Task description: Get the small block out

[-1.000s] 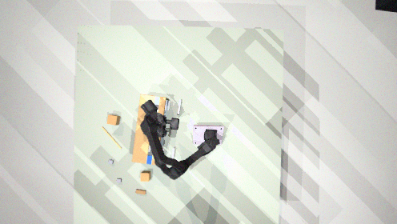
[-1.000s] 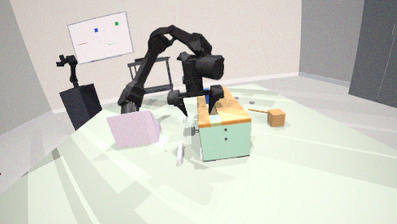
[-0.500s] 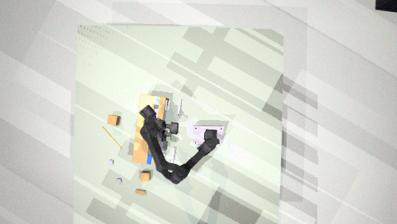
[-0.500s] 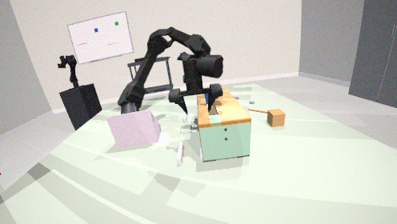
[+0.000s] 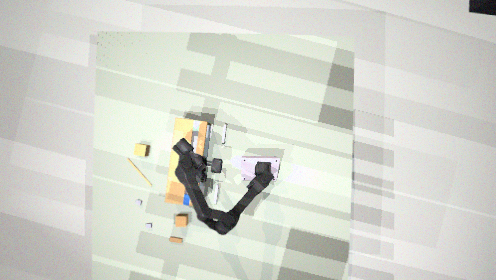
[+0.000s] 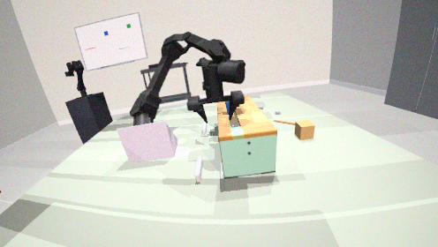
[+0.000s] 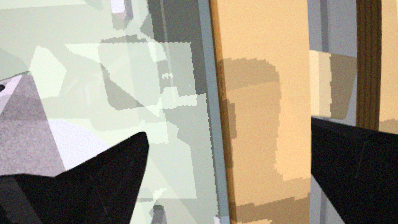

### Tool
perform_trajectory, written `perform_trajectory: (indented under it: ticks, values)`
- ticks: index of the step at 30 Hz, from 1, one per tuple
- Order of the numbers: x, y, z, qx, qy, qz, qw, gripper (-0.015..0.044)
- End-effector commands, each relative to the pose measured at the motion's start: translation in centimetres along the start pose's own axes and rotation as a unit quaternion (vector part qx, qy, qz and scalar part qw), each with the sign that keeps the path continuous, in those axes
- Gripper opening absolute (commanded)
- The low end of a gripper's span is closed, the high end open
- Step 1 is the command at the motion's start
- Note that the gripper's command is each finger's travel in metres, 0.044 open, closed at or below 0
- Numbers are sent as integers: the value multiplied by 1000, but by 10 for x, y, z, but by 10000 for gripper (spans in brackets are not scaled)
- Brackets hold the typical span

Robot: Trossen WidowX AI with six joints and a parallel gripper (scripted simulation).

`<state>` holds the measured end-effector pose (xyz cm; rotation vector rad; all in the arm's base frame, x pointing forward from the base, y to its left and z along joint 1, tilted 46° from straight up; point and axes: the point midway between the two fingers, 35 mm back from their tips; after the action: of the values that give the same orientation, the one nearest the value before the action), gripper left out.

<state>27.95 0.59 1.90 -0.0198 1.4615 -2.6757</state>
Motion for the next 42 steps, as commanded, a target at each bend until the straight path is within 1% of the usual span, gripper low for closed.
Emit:
perform_trajectory:
  ticks: [1, 6, 12, 18, 42]
  values:
    - [-1, -8, -3, -3, 0, -2, 1000, 400]
    - [-2, -16, -5, -3, 0, -2, 1000, 400]
    - [0, -4, -2, -3, 0, -2, 1000, 400]
    - [0, -3, -2, -3, 0, -2, 1000, 400]
    - [-2, -27, -7, -3, 0, -3, 1000, 400]
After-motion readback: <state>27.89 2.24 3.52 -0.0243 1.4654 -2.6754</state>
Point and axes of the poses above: the point midway between the two fingers, 35 mm back from their tips, its own z axis back along the fingers, its own x axis across the jaws, y = z × x, and after that the axes turned 6 degrees about z, right-handed
